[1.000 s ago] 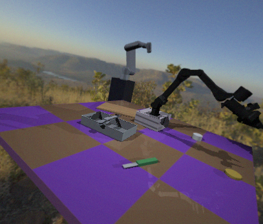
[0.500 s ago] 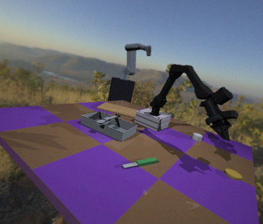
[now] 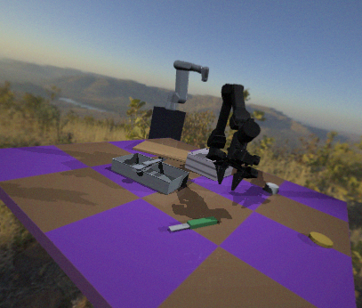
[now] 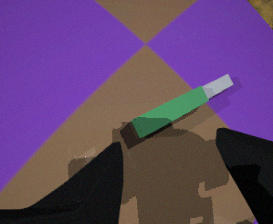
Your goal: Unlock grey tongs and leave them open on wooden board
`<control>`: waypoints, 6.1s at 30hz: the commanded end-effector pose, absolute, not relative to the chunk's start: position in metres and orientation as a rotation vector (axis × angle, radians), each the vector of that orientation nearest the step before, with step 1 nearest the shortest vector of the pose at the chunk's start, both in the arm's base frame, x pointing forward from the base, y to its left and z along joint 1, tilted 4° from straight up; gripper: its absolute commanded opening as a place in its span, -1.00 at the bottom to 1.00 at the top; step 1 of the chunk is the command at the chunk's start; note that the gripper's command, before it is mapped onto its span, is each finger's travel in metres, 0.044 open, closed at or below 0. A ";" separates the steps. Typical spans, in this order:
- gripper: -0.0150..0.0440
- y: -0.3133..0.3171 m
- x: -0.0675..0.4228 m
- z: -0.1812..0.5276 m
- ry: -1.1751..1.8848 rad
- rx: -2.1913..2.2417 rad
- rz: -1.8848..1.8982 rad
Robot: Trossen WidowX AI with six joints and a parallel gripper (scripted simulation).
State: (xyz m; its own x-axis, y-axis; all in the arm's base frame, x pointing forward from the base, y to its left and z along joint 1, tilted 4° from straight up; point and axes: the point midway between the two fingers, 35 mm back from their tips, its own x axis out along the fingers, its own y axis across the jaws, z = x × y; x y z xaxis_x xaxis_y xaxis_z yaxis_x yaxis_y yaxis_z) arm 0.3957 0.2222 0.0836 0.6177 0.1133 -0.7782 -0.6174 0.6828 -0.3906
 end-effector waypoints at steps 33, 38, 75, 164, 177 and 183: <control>0.39 -0.127 0.305 0.061 1.406 -0.533 -0.353; 0.39 -0.128 0.306 0.059 1.406 -0.533 -0.353; 0.39 -0.160 0.315 0.009 1.406 -0.534 -0.354; -1.00 -0.158 0.311 0.071 1.494 -0.175 0.069; -1.00 -0.214 0.279 0.087 1.487 -0.365 0.242; -1.00 -0.238 0.261 0.095 1.479 -0.456 0.327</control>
State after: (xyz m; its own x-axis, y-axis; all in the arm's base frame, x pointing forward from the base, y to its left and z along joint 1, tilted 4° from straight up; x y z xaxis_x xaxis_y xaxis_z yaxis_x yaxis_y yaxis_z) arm 0.2695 -0.2246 0.0878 0.0642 -0.0641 -0.9959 -0.4219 0.9026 -0.0853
